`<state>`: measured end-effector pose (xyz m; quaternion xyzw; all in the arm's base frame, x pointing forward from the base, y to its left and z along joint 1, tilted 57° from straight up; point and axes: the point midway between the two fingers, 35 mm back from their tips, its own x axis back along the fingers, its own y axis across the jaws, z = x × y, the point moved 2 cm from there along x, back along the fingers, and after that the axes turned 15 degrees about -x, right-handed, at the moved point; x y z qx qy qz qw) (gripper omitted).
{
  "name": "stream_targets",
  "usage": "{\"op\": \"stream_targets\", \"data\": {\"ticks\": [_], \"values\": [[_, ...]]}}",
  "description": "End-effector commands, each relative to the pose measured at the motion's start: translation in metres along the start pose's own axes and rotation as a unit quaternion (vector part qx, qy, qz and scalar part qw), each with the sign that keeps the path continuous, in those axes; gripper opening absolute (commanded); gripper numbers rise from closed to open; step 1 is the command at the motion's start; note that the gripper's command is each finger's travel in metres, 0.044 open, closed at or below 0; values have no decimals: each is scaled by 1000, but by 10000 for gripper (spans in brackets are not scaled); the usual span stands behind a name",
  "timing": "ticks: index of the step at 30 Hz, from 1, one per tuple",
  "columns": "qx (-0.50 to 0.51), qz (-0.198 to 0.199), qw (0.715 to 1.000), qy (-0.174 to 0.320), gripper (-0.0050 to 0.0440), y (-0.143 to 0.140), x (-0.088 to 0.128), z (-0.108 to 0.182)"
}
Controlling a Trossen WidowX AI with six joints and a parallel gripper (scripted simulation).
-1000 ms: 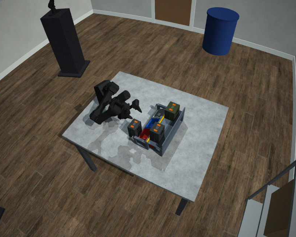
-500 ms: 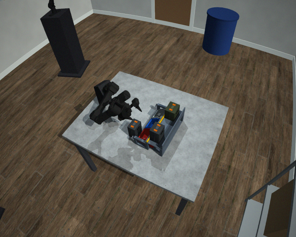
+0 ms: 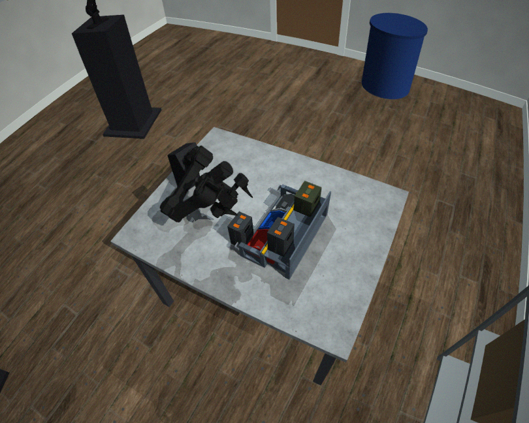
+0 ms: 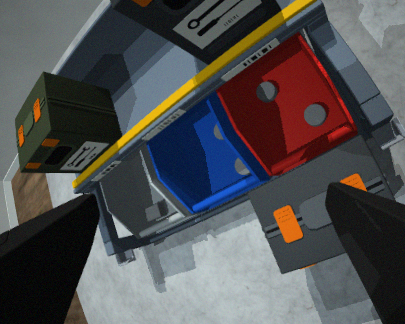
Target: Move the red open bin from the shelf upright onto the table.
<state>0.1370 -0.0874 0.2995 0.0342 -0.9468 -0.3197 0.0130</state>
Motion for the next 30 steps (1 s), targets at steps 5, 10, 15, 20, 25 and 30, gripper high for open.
{"op": "stream_targets", "data": {"ticks": [5,10,15,20,25,30], "values": [[81,8,997,-5,440,-22,-23,6],[133,12,991,-7,440,-37,-38,10],[133,12,991,-7,440,-37,-38,10],[143,5,990,-3,440,-7,-7,2],[200,19,980,-11,440,-37,-38,10],[200,19,980,-11,440,-37,-38,10]]}}
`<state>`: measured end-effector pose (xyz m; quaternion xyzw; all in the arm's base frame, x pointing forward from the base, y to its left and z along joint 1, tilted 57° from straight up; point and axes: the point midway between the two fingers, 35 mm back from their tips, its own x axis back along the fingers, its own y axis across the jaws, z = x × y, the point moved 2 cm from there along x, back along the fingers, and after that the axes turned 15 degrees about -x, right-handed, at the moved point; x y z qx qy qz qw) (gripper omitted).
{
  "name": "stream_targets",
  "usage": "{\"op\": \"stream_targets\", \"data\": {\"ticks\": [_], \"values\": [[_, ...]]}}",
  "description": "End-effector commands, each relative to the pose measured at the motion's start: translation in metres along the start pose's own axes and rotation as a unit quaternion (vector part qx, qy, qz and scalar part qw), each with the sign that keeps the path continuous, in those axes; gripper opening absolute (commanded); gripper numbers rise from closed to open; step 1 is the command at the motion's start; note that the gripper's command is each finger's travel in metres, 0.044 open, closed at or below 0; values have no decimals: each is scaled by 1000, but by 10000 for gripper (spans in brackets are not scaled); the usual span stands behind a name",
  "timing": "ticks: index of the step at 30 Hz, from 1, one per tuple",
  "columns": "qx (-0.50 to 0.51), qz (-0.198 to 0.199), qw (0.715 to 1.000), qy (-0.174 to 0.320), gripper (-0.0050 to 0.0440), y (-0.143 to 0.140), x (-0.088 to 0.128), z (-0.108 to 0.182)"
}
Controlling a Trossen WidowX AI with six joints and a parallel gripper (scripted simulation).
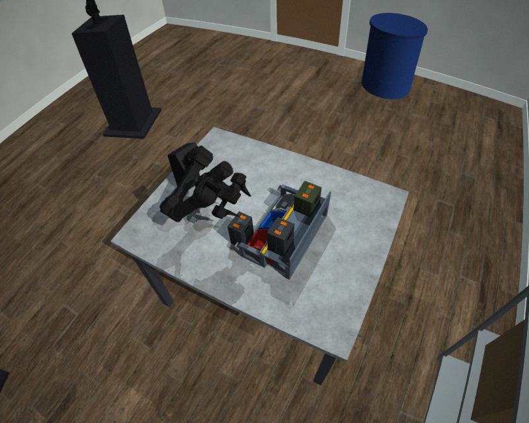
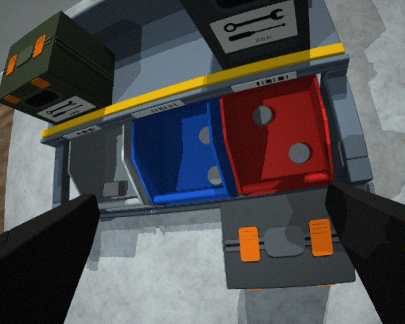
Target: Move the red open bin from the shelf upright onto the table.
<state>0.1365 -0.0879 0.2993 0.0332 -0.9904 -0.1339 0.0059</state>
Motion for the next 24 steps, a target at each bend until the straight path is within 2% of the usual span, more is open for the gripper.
{"op": "stream_targets", "data": {"ticks": [1,6,7,11,23,24], "values": [[10,18,1000,-7,440,-30,-38,23],[10,18,1000,-7,440,-30,-38,23],[7,5,1000,-2,440,-5,-7,4],[10,18,1000,-7,440,-30,-38,23],[10,18,1000,-7,440,-30,-38,23],[8,6,1000,-2,440,-5,-7,5]]}}
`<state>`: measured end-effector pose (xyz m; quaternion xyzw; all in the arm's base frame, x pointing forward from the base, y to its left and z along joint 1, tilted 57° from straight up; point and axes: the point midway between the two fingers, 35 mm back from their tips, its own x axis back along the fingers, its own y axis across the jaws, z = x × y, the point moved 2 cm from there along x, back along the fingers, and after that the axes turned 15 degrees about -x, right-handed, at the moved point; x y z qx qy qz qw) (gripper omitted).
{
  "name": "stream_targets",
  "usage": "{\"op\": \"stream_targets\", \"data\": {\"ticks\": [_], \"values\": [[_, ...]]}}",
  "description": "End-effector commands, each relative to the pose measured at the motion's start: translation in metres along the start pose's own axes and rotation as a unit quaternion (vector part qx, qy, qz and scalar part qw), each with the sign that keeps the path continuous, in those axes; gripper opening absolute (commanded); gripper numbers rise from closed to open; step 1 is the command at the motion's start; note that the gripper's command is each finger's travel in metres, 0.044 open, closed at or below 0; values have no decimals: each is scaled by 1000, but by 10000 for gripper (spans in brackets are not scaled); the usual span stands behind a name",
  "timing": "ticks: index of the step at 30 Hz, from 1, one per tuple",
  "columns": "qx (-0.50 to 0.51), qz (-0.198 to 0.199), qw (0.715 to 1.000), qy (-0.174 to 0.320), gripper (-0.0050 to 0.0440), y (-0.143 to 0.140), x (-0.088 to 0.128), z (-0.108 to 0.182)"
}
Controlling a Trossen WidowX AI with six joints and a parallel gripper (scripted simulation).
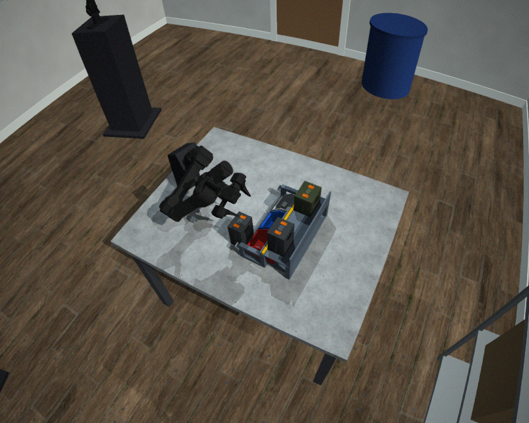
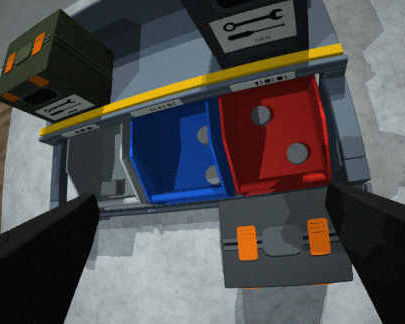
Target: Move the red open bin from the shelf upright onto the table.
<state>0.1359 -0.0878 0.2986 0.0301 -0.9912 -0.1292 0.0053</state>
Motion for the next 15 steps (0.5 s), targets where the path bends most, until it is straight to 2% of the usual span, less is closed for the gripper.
{"op": "stream_targets", "data": {"ticks": [1,4,15], "values": [[4,6,1000,-2,440,-11,-15,9],[5,15,1000,-6,440,-29,-39,23],[5,15,1000,-6,440,-29,-39,23]]}}
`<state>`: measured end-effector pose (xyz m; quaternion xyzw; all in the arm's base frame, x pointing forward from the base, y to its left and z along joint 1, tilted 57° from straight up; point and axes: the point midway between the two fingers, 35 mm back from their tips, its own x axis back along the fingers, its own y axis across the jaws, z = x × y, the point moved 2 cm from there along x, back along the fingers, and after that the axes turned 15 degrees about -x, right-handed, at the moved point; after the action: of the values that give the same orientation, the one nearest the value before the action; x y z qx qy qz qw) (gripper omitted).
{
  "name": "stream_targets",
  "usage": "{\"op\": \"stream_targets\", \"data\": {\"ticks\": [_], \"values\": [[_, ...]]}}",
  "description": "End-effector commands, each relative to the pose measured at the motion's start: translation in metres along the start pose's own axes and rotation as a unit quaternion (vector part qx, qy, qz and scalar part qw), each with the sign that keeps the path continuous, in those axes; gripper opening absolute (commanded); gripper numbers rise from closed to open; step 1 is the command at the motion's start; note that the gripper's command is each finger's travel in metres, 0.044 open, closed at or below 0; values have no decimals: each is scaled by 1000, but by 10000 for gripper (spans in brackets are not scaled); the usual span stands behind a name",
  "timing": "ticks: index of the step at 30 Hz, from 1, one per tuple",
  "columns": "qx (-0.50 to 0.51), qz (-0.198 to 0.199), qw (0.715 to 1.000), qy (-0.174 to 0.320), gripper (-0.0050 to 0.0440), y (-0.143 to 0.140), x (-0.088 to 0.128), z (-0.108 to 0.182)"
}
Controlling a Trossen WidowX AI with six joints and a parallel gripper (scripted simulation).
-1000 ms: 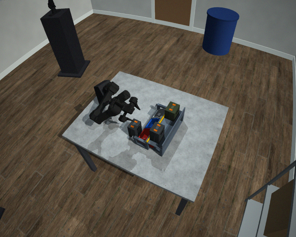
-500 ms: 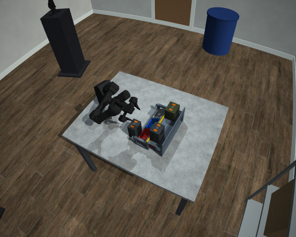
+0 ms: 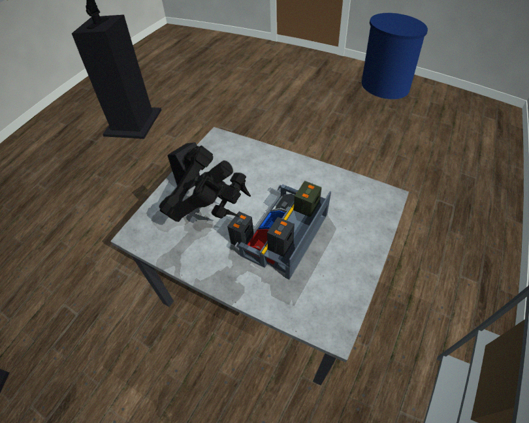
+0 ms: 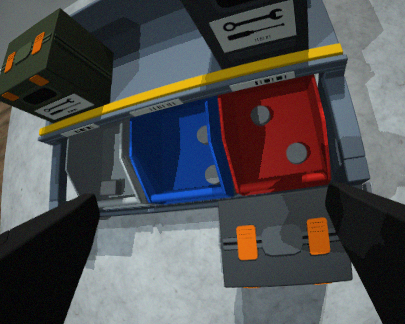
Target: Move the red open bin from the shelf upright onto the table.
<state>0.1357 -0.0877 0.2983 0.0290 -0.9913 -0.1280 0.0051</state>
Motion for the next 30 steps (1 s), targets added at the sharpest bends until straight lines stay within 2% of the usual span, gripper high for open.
{"op": "stream_targets", "data": {"ticks": [1,2,6,18,19,23,30], "values": [[4,14,1000,-5,440,-29,-39,23],[3,3,1000,-1,440,-5,-8,4],[4,14,1000,-5,440,-29,-39,23],[4,14,1000,-5,440,-29,-39,23],[4,3,1000,-1,440,-5,-8,4],[4,14,1000,-5,440,-29,-39,23],[4,14,1000,-5,440,-29,-39,23]]}}
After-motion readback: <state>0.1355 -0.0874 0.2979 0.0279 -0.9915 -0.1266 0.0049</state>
